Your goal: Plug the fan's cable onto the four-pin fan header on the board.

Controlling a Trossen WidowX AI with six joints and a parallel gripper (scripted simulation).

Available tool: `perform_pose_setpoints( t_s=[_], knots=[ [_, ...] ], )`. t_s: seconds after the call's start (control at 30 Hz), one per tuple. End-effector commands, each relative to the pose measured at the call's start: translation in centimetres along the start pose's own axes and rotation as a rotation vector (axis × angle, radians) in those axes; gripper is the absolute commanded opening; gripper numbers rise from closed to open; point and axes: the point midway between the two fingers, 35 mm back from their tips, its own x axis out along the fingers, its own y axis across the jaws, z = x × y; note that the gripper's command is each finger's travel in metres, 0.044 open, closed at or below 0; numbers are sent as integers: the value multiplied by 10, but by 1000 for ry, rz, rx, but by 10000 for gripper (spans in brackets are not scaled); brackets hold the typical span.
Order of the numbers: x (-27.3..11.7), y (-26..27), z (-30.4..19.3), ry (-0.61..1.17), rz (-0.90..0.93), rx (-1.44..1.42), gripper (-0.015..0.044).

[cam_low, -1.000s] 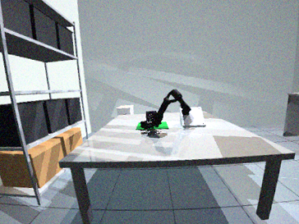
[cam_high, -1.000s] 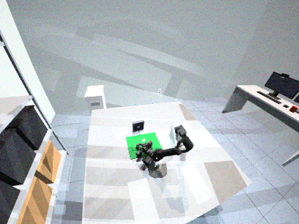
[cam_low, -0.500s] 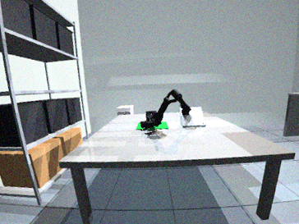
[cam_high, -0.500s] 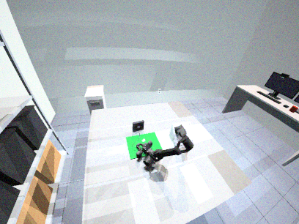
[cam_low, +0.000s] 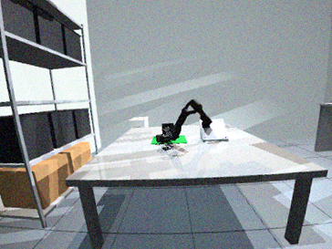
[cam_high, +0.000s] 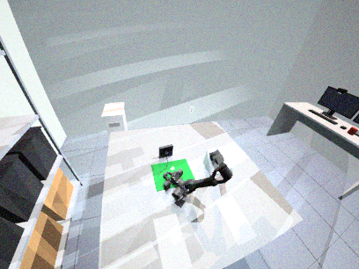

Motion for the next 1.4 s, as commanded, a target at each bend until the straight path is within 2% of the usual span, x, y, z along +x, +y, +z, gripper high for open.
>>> perform_pose_setpoints(
  t_s=[0.0,0.67,1.37],
  knots=[
    [0,0,0,0,0,0,205],
    [-2,0,1,0,0,0,205],
    [-66,4,26,3,-1,1,205]
  ],
)
